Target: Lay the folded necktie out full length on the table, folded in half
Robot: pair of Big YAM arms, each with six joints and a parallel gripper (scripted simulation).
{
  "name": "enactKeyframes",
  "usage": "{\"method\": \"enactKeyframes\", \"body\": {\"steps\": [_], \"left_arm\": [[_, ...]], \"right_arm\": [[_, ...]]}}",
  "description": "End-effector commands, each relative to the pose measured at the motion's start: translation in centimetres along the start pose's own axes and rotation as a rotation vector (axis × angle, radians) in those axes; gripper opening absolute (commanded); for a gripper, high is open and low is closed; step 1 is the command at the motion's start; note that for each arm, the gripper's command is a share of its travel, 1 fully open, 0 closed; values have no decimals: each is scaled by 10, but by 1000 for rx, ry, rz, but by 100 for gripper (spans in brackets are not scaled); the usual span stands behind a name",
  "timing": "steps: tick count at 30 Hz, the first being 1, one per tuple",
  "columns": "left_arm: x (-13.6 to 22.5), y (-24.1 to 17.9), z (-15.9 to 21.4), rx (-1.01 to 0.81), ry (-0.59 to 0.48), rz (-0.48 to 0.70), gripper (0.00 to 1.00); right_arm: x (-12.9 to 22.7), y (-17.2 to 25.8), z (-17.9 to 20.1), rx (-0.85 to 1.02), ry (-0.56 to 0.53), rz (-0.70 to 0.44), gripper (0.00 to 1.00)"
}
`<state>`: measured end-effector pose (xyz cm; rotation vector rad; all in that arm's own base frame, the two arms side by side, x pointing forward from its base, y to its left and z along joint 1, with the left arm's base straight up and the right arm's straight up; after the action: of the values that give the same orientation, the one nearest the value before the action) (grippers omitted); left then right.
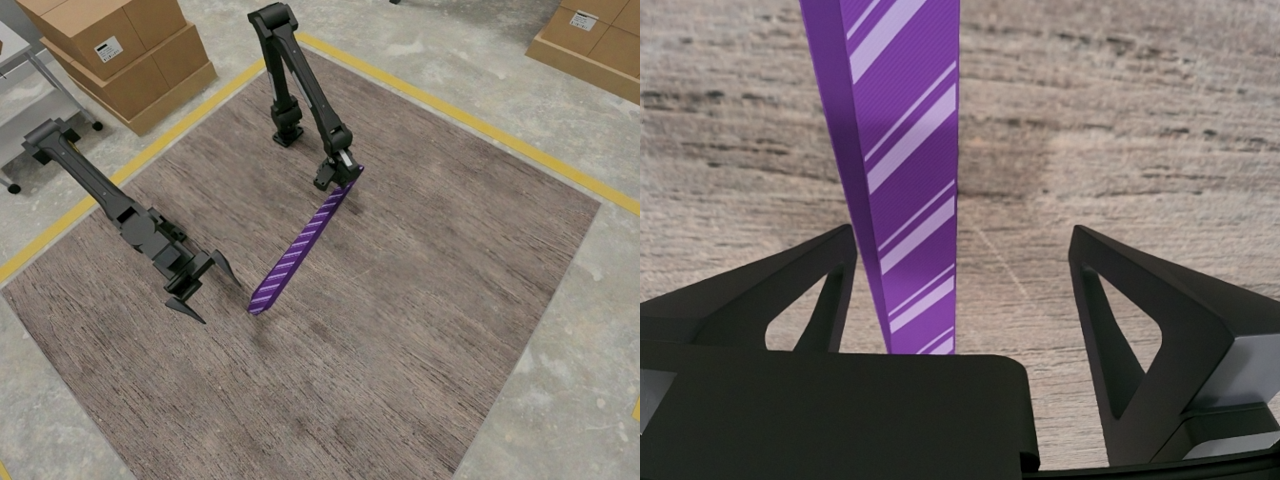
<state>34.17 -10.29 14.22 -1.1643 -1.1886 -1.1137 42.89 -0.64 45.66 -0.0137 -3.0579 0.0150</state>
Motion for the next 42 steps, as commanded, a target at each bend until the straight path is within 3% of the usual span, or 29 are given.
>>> {"method": "enactKeyframes", "body": {"steps": [1, 42], "left_arm": [[17, 19, -11, 3, -21, -60, 83], [19, 44, -24, 3, -21, -60, 83]], "right_arm": [[0, 6, -27, -11, -63, -10, 100], [0, 6, -27, -11, -63, -10, 100]]}}
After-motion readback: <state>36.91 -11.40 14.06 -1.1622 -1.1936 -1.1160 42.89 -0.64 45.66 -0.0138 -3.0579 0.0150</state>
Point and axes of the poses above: on each arm, the point where the finger pads meet when closed, its own x axis back along the fingers, its own y axis across the jaws, z = x × y, the point moved 9 cm from there along x, back along the fingers
